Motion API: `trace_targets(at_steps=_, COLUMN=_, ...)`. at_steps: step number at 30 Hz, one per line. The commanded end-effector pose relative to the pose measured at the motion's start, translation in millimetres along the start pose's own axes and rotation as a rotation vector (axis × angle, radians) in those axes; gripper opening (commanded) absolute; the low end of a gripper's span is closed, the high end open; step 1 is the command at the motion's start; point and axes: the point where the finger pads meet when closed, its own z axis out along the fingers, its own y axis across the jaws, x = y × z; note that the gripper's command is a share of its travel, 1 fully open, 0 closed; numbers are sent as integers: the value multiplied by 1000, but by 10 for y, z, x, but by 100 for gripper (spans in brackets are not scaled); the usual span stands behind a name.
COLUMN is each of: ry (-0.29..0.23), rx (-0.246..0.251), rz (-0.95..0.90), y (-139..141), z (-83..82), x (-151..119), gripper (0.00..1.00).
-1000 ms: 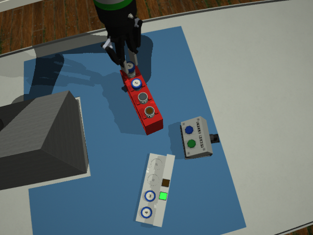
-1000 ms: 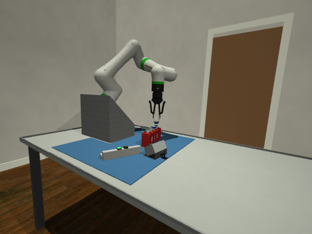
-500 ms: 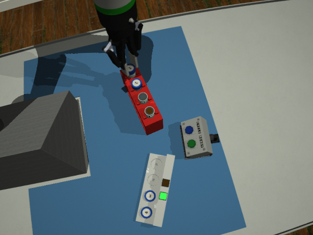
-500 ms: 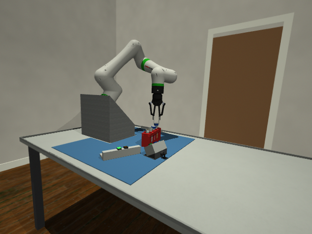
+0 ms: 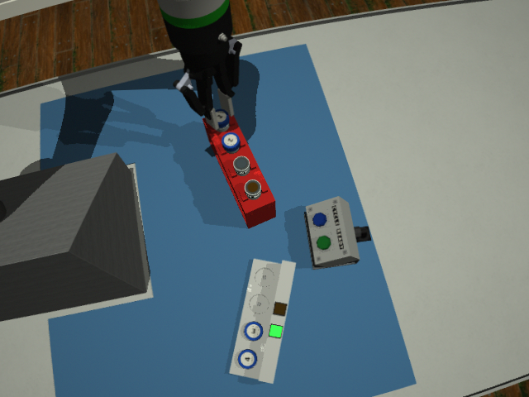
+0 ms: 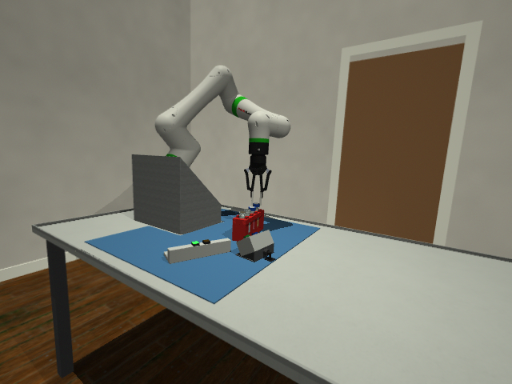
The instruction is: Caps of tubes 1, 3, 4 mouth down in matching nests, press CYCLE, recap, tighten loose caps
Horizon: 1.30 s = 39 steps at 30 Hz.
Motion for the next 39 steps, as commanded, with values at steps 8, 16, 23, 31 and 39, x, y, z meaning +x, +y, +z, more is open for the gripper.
trace_targets(at_steps=8, ry=0, rx=0, rz=0, y=-1, z=41, x=2, gripper=0)
trace_targets(at_steps=16, ry=0, rx=0, rz=0, y=-1, z=43, x=2, gripper=0)
trace_targets(at_steps=23, ry=0, rx=0, rz=0, y=-1, z=43, x=2, gripper=35)
trace_targets(at_steps=31, ry=0, rx=0, rz=0, y=-1, z=43, x=2, gripper=35)
trace_targets(at_steps=39, ry=0, rx=0, rz=0, y=-1, z=48, x=2, gripper=35)
